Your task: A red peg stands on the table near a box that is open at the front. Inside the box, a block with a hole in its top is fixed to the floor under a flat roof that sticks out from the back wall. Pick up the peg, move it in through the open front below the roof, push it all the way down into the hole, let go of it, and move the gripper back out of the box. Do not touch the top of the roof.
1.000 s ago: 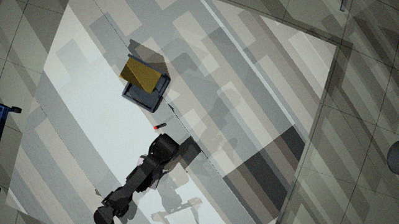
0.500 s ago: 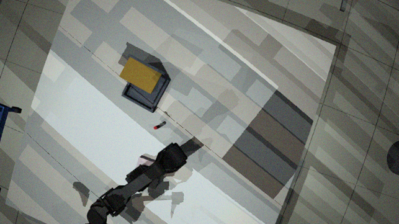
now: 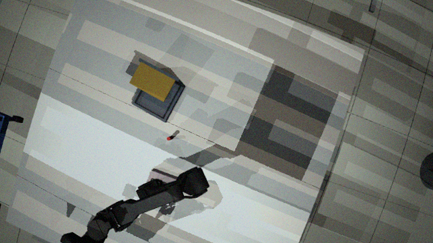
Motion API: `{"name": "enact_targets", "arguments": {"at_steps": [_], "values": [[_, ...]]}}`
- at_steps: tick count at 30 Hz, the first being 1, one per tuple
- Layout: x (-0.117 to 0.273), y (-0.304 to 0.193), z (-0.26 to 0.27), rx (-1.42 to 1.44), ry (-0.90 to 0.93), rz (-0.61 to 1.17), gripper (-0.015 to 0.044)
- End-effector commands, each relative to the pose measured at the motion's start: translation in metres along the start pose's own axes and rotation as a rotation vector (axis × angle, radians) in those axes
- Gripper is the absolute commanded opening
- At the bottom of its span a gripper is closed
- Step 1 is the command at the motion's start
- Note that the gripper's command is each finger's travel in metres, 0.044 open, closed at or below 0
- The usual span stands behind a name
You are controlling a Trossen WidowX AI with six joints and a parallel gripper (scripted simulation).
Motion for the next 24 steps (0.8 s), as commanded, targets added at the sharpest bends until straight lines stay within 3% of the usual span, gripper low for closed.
{"name": "enact_targets", "arguments": {"at_steps": [1, 24], "values": [[0.005, -0.008, -0.018, 0.075, -0.094, 0.035, 0.0440], [0.069, -0.046, -0.109, 0.495, -0.580, 0.374, 0.0440]]}}
Point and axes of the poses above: the point midway between the two fingers, 35 mm back from their tips, its own x axis back along the fingers, its own z axis across the jaws, y = z × x, the point moved 2 cm from there along x, back along the fingers, and after that the axes turned 12 degrees about x, right-handed, at the moved point
